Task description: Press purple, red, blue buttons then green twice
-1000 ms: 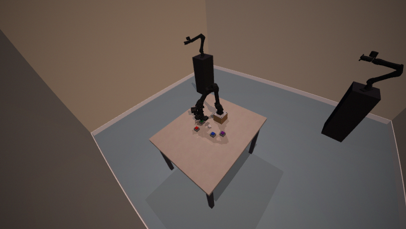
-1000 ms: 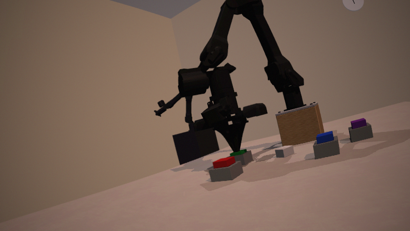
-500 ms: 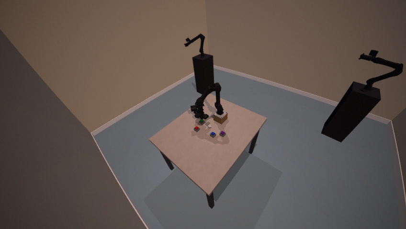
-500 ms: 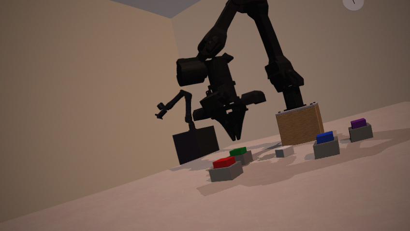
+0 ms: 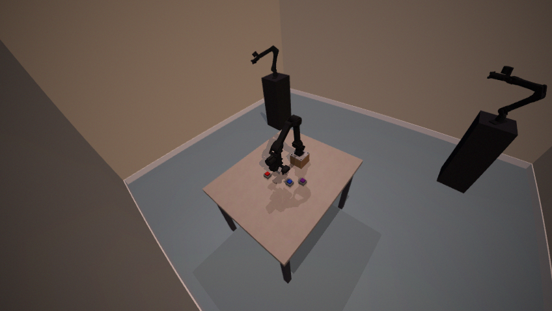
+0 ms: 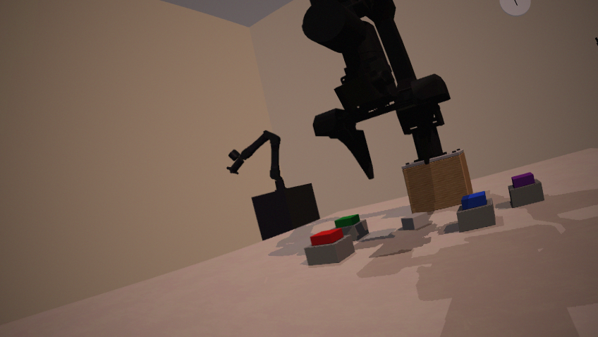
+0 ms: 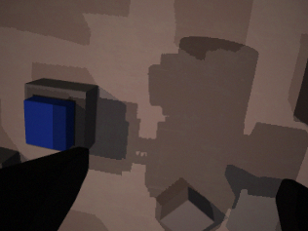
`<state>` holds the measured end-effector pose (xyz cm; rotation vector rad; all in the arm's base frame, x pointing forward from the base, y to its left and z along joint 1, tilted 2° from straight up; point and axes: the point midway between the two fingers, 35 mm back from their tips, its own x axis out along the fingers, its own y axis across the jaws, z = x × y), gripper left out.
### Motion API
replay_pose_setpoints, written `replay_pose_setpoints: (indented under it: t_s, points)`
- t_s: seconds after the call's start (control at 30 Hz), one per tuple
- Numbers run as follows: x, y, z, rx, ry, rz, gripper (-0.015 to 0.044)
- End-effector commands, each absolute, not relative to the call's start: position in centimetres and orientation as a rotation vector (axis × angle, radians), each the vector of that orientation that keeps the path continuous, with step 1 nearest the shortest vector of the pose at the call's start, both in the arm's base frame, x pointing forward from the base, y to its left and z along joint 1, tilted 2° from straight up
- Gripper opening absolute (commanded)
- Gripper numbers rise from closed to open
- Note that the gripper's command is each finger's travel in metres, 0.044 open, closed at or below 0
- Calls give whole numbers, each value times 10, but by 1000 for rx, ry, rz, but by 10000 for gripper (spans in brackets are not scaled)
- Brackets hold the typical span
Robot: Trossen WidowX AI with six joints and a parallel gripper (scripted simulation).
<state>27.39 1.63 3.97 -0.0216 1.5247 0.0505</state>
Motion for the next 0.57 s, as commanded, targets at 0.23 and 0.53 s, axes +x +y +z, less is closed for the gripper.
replay_pose_setpoints:
  t_s: [0.23,0.53]
  points:
    - [251,178,71,-9,1527,62,400]
    - [232,212,77,-5,1528,66,400]
